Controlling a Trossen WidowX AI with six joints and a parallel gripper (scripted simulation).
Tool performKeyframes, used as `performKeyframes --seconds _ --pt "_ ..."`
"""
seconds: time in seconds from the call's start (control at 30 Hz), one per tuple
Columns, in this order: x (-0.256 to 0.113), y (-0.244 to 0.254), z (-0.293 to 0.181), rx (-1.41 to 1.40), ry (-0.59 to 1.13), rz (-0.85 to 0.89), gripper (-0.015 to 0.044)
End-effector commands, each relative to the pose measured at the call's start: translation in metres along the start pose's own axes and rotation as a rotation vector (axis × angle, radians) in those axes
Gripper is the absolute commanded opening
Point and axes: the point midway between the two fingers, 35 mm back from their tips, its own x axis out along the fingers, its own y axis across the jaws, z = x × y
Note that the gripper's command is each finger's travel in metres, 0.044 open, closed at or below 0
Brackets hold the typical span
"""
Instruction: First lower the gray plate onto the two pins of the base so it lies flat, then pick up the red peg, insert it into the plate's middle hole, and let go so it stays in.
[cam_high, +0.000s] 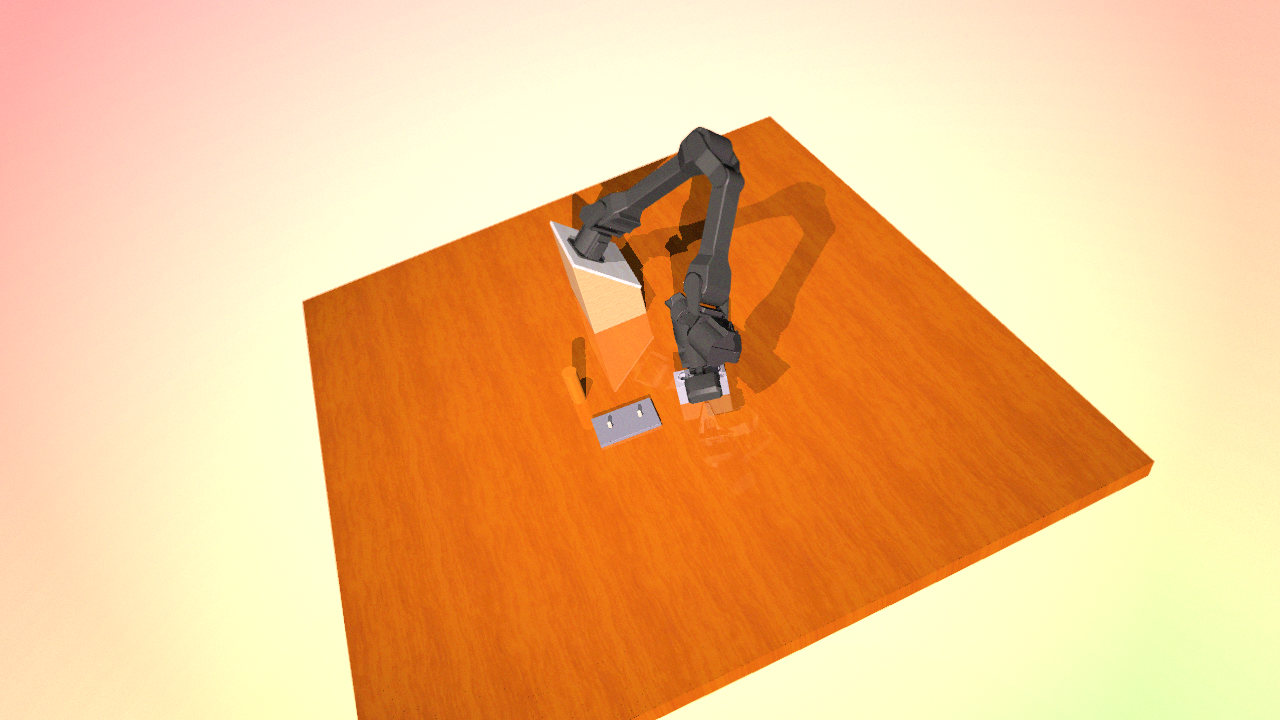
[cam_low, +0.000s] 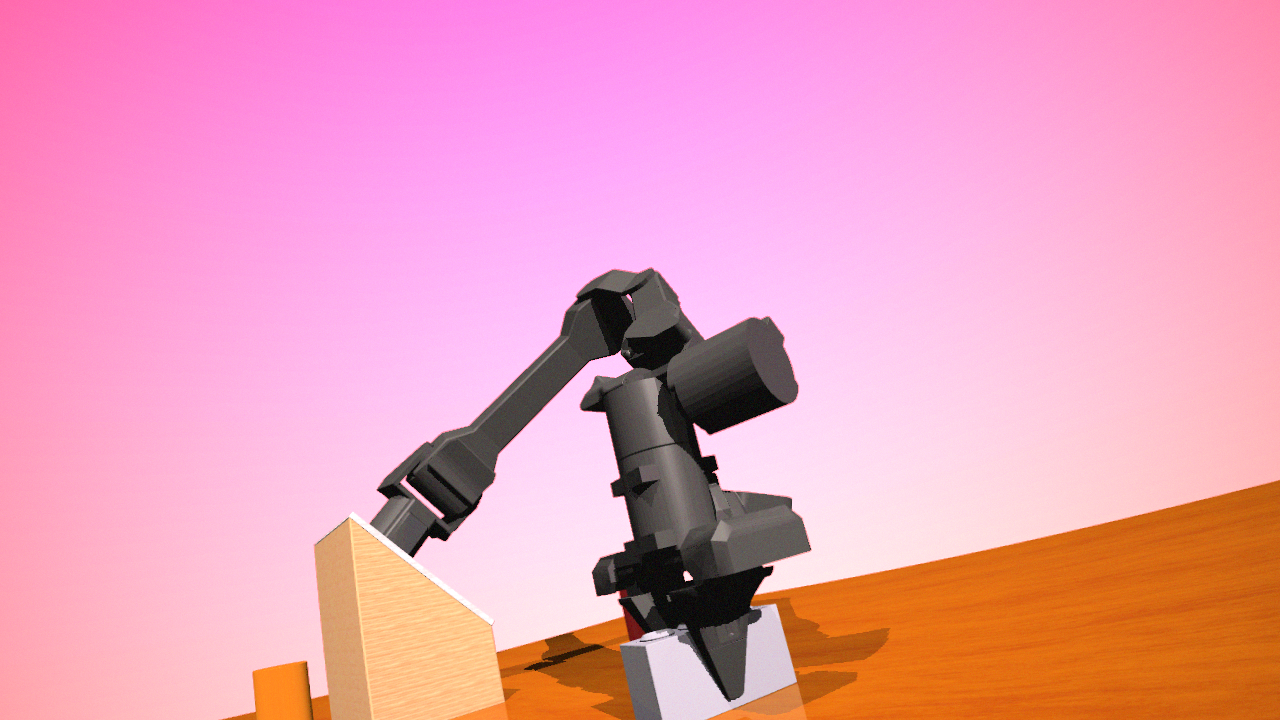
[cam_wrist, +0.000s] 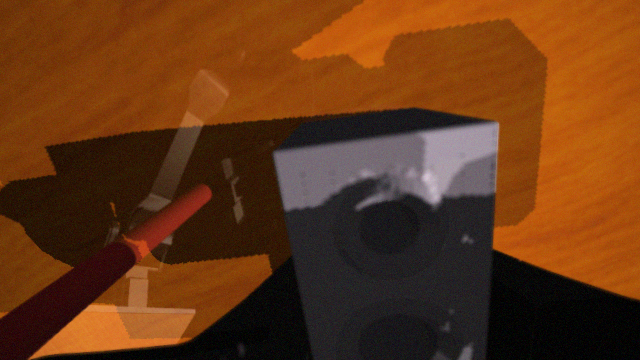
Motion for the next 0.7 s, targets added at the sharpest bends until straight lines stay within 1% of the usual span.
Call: performKeyframes --seconds 0.0,0.1,0.67 --pt "0.0 0.0 0.0 0.007 0.001 0.0 0.0" --pt "-0.004 -0.001 -0.001 0.007 0.003 0.0 0.0" --pt "-0.056 -0.007 -0.004 0.007 0.013 -0.003 0.0"
